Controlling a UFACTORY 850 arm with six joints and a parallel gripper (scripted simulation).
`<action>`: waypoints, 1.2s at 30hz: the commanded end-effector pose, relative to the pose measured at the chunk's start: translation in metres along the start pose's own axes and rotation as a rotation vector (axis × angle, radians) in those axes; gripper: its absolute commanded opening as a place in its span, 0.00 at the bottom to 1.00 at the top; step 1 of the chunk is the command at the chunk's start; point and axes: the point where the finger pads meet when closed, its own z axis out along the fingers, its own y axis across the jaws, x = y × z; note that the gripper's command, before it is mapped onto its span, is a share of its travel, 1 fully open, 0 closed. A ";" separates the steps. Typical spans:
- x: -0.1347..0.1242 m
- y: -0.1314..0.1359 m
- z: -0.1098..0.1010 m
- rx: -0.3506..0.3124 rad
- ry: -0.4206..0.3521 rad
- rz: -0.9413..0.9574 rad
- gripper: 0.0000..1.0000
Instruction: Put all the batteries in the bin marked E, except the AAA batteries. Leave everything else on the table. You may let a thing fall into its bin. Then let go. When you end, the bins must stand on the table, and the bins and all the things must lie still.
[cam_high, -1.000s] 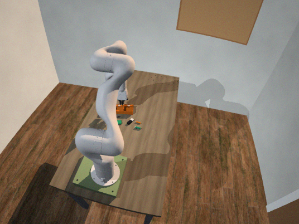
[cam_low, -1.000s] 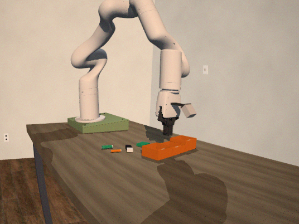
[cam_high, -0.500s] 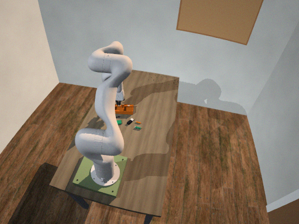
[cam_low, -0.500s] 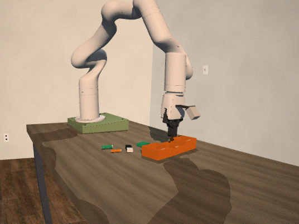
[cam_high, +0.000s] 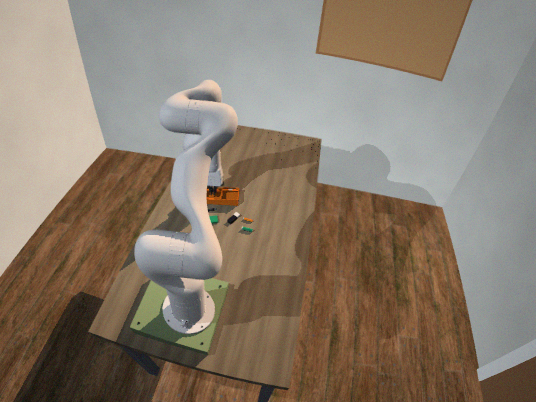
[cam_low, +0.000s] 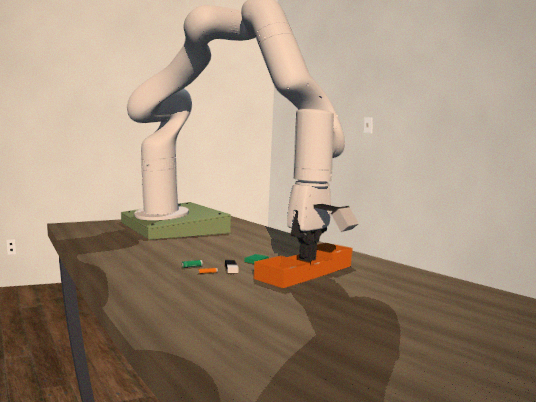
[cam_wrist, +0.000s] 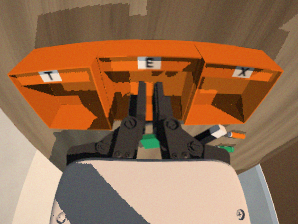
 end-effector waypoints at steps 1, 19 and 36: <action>0.001 0.000 0.009 0.000 0.002 0.000 0.07; 0.001 0.000 0.015 0.000 0.002 0.000 0.07; 0.001 0.000 0.015 0.000 0.002 0.000 0.07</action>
